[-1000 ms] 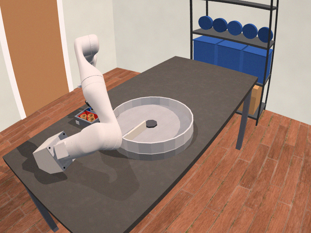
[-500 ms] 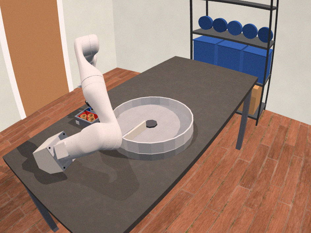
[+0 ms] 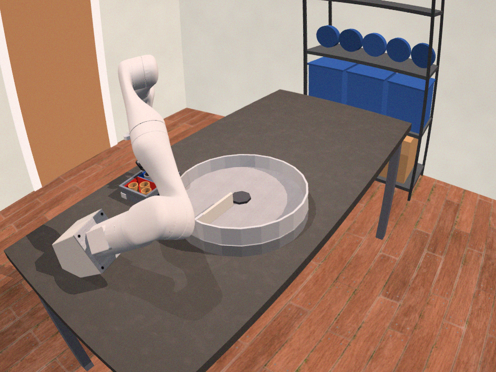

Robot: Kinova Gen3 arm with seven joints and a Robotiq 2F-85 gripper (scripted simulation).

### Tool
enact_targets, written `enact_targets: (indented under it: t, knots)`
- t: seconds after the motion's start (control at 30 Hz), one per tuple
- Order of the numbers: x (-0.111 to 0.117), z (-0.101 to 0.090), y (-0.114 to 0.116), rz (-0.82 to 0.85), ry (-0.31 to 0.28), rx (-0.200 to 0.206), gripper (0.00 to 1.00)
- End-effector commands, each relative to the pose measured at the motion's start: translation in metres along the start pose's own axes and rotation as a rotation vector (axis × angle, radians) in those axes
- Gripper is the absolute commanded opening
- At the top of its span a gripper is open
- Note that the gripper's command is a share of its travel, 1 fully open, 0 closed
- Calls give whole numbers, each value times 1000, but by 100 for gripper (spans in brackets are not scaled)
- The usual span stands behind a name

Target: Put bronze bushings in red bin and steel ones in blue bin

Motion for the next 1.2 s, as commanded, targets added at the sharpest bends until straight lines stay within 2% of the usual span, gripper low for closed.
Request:
enact_targets:
  t: [0.0, 1.17]
  knots:
    - [0, -1, 1, 0, 1, -2, 19]
    - [0, -6, -1, 0, 1, -2, 19]
Point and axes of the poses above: the point where the finger pads meet when closed, its own z axis out along the fingers, its own y axis across the jaws, x = y × z, the point moved 5 cm from there along -z, back along the fingers, and after that the axes turned 9 degrees about -z, right-handed, at the moved point
